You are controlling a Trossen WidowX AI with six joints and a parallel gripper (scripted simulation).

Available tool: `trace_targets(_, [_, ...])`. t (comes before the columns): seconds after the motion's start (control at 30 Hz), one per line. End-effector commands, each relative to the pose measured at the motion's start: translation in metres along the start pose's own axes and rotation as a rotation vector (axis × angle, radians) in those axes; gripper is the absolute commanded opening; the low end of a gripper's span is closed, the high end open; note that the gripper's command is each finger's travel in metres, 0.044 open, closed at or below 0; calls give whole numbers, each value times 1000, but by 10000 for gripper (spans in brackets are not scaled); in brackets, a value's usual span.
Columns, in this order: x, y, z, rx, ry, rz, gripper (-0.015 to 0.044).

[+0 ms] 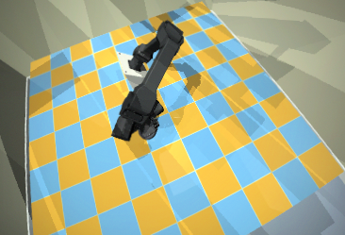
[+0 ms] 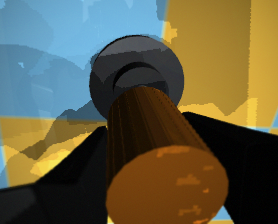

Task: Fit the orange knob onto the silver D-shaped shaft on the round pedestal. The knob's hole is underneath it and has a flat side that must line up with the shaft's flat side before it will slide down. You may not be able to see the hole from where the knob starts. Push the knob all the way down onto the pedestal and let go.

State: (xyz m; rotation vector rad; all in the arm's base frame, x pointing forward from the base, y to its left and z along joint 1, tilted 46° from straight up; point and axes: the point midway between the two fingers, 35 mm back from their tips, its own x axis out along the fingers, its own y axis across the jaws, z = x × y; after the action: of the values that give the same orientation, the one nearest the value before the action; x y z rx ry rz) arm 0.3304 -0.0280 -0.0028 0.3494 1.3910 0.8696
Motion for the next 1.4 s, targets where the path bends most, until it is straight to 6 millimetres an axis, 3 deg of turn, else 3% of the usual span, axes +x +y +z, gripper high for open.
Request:
trace_targets(0.0, [2,-5,-1,-18,1,-1,0])
trace_targets(0.87, [2,-9,-3,-626,1,-1,0])
trace_targets(1.1, [4,-8,-3,-645,1,0,0])
trace_targets(1.37, [26,-6,-2,-645,0,0,0])
